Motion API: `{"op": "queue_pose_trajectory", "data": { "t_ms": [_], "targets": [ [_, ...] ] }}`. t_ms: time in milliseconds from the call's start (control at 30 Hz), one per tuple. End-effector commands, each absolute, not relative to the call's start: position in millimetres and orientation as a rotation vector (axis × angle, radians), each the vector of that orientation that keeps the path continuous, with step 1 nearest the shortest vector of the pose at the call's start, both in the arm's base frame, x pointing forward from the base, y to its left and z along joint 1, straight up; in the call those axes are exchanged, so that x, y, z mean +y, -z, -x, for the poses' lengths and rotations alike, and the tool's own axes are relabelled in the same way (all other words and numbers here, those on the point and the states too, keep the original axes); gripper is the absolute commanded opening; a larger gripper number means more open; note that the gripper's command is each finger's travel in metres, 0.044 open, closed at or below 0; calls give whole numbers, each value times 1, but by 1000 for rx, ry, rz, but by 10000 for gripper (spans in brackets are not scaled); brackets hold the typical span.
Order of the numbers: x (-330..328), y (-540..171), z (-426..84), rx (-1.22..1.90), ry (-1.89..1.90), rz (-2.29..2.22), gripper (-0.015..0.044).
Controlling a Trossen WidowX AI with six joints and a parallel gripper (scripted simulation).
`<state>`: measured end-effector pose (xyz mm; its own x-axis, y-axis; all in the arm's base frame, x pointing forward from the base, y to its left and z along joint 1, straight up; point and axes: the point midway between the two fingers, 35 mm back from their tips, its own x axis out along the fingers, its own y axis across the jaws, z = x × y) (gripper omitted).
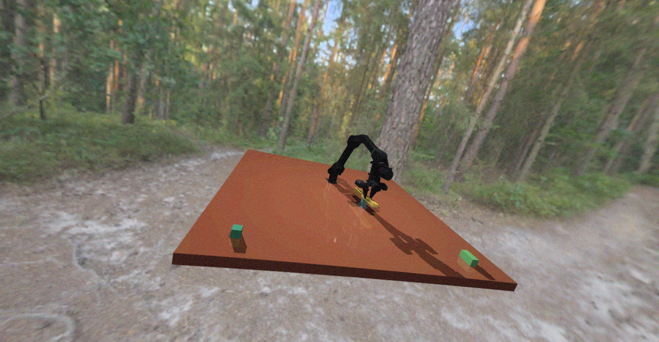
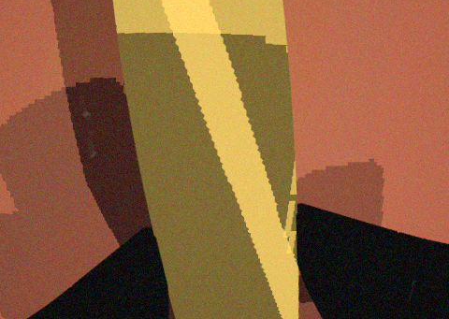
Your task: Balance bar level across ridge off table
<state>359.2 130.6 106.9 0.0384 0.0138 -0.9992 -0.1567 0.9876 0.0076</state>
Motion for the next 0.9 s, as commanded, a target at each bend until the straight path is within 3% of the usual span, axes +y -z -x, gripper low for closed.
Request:
{"op": "queue_pose_trajectory", "data": {
  "t_ms": [0, 867],
  "targets": [
    [131, -105, -359, 1529, -129, 112, 0],
    [131, -103, -359, 1529, -129, 112, 0]
  ]
}}
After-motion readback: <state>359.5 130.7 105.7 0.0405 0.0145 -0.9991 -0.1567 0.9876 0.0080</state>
